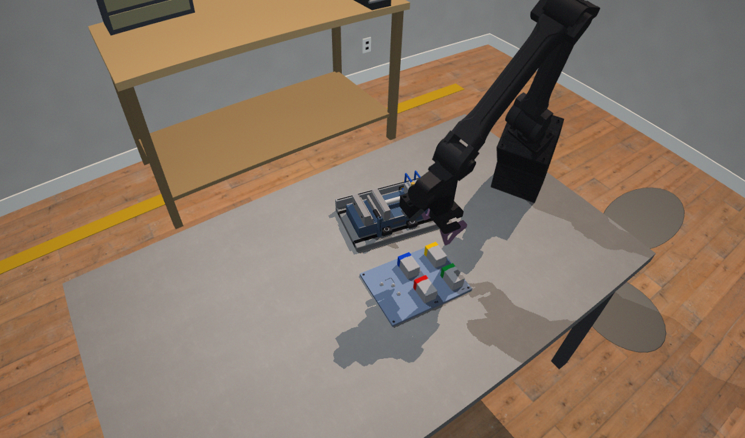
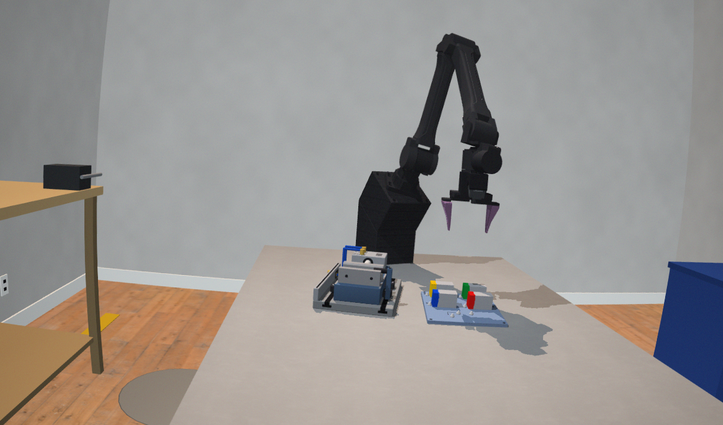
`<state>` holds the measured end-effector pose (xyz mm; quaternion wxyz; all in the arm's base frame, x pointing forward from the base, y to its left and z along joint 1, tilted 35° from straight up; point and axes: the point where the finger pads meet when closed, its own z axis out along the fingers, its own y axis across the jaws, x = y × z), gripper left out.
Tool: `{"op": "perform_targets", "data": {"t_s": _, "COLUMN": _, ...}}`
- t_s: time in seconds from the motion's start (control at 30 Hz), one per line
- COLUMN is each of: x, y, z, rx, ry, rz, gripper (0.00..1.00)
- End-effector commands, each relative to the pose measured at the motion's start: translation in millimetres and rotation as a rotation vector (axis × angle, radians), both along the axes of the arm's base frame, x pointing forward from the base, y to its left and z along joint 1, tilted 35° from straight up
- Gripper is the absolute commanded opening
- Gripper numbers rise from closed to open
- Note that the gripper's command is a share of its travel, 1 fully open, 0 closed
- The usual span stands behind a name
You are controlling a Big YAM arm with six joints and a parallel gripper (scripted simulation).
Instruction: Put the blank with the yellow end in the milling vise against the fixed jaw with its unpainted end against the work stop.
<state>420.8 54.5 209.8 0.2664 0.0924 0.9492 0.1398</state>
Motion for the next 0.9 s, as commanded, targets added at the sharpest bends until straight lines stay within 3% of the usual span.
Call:
{"op": "perform_targets", "data": {"t_s": 0.0, "x": 6.9, "y": -1.8, "z": 1.4, "rx": 0.001, "ry": 0.002, "rz": -0.011, "gripper": 1.0}}
{"op": "perform_targets", "data": {"t_s": 0.5, "x": 6.8, "y": -1.9, "z": 1.2, "rx": 0.002, "ry": 0.003, "rz": -0.013, "gripper": 1.0}}
{"op": "perform_targets", "data": {"t_s": 0.67, "x": 2.6, "y": -4.5, "z": -8.3, "rx": 0.017, "ry": 0.02, "rz": -0.041, "gripper": 1.0}}
{"op": "perform_targets", "data": {"t_s": 0.87, "x": -3.1, "y": -10.5, "z": -5.5, "rx": 0.16, "ry": 0.041, "rz": -0.254, "gripper": 1.0}}
